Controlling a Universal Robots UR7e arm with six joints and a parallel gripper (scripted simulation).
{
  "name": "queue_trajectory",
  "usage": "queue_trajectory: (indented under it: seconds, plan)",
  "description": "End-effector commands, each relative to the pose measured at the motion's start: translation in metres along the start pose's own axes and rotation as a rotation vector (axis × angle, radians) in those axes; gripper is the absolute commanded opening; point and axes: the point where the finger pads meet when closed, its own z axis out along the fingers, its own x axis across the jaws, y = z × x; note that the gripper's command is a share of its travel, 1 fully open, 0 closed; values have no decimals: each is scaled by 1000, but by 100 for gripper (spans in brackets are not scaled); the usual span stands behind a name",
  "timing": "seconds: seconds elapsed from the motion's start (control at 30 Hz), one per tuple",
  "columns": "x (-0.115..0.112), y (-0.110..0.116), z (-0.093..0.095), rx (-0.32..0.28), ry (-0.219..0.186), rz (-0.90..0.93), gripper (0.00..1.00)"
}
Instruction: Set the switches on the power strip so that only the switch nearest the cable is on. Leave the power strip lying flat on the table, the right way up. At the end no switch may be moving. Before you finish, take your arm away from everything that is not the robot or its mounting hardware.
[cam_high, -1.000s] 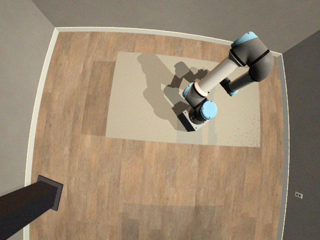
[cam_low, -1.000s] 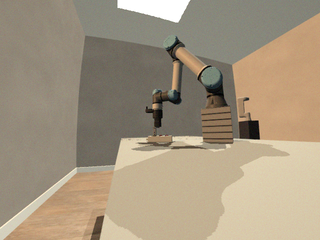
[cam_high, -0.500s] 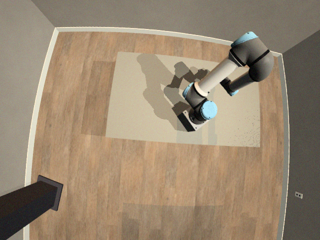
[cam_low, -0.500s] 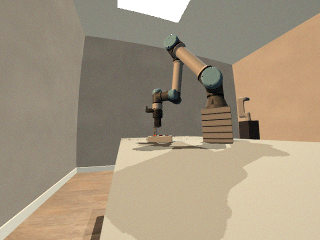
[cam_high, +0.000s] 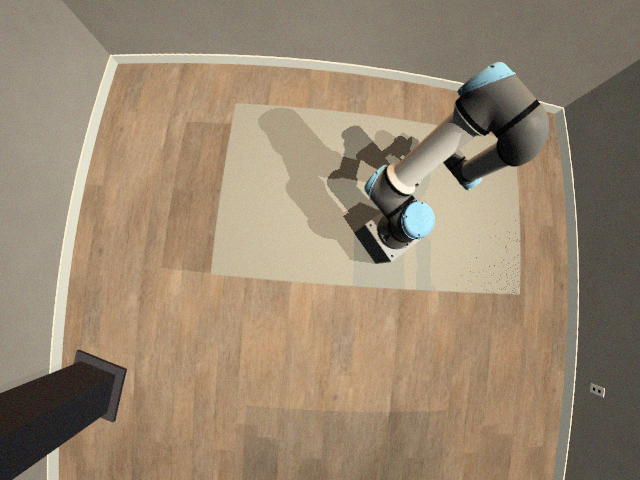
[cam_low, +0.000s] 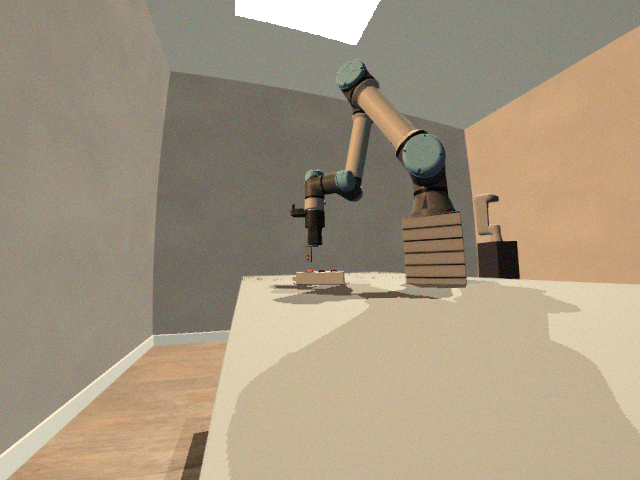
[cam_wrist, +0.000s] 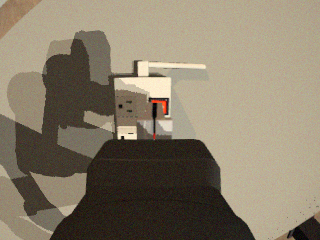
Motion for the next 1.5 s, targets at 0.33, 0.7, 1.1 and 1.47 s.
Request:
queue_trajectory:
  seconds: [0.33,0.7,1.1,1.47]
  plan:
    - [-1,2,-4,-8,-2,0,0]
    - [-1,2,-5,-6,-2,0,100]
    - [-1,2,-28,-6,-2,0,100]
    - [0,-1,-70,-2,0,0,100]
